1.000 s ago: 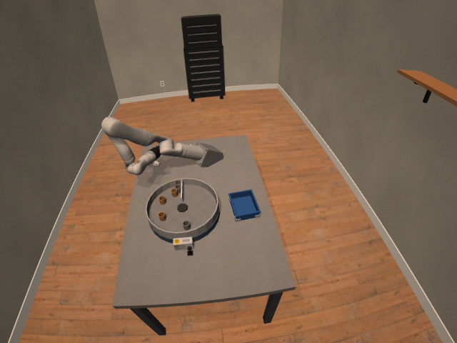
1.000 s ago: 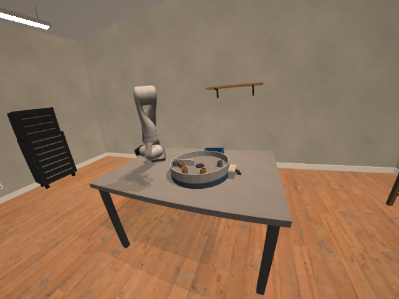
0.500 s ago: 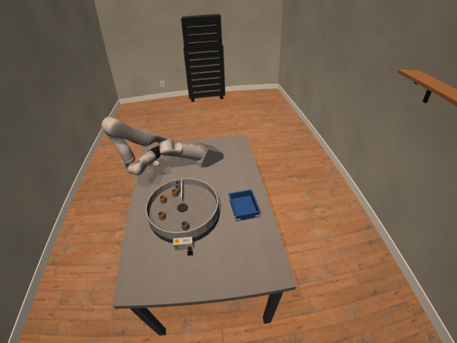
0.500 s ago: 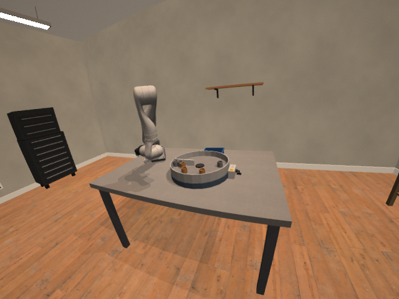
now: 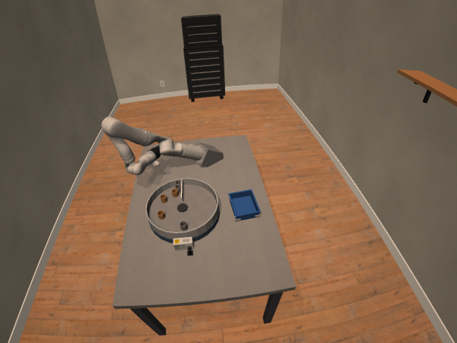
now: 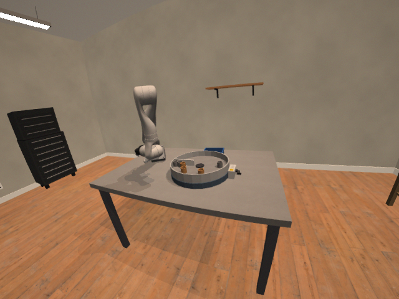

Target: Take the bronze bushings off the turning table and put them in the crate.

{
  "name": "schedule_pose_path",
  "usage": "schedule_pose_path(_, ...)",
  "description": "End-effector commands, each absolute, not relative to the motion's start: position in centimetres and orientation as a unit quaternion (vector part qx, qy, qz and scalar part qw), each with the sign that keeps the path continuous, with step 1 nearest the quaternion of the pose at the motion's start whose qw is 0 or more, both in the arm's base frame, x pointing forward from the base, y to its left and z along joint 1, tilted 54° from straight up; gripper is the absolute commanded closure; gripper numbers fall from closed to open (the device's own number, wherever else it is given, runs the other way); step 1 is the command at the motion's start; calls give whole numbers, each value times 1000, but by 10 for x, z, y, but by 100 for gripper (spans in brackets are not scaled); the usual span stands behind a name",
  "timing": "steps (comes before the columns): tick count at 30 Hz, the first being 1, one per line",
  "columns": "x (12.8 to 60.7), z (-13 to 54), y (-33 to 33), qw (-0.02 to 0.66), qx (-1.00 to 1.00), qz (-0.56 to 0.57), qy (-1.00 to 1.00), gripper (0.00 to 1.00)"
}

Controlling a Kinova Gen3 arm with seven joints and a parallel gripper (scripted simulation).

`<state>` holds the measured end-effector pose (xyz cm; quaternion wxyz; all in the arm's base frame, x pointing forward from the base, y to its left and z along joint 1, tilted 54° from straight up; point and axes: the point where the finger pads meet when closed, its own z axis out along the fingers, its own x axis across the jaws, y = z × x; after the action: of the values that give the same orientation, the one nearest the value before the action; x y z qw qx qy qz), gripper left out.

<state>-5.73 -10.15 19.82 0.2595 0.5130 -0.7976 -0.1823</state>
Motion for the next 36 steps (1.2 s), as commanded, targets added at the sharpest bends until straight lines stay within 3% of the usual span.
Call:
schedule_pose_path(1,-6,196,-78,240,532,-118,-804,0)
schedule_pose_path(7,-6,196,-78,240,532,-118,-804,0)
schedule_pose_path(8,-47,197,-97,256,517,-170,-799,0)
schedule_pose_path(12,-5,191,-79,239,532,-118,-804,0)
schedule_pose_path(24,-5,191,-79,239,532,-118,-804,0)
schedule_pose_path(25,-51,201,-92,255,517,-169,-799,0)
schedule_pose_path(29,-26,212,-55,239,532,-118,-804,0)
schedule_pose_path(36,-26,212,-55,239,532,-118,-804,0)
